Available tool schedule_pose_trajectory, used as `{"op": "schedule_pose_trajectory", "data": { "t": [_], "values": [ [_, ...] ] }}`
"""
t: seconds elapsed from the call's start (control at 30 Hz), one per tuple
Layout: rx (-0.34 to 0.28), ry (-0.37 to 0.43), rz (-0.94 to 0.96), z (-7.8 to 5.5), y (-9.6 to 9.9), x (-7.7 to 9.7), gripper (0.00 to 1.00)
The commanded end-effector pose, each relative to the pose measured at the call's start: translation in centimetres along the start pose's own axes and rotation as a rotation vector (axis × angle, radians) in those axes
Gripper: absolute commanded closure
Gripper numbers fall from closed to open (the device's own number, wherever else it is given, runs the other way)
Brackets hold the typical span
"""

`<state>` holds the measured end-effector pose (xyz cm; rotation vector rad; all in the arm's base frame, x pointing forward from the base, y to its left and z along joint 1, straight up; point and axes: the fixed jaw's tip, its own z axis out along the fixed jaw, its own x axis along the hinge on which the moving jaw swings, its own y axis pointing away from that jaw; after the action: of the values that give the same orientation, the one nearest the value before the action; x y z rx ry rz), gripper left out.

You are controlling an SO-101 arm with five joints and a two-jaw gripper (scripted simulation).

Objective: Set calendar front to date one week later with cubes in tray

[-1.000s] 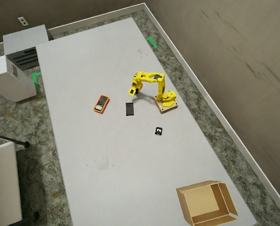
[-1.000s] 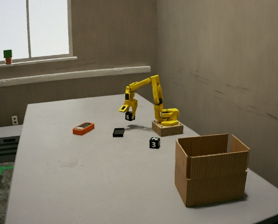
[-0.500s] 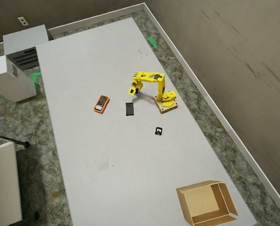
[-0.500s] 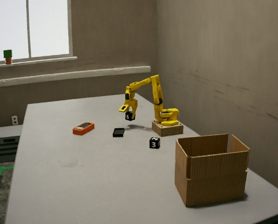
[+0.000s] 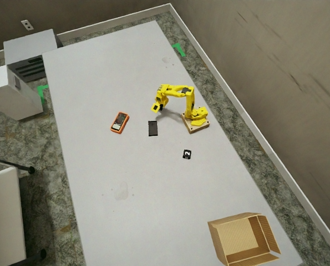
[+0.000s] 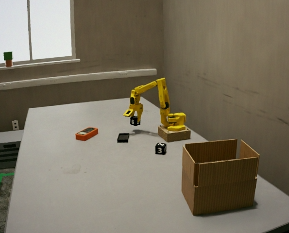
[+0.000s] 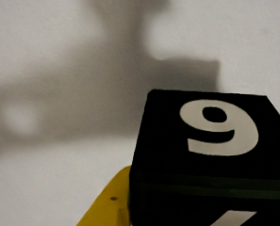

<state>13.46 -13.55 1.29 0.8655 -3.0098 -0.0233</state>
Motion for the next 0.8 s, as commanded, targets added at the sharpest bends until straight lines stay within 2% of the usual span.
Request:
{"op": "schedule_pose_trajectory", "data": {
  "t": [0.0, 0.77],
  "values": [
    [0.002, -0.002, 0.003, 0.03, 0.06, 0.19, 1.0],
    [0.019, -0.006, -0.005, -0.25, -0.09, 0.17, 1.0]
  ]
}}
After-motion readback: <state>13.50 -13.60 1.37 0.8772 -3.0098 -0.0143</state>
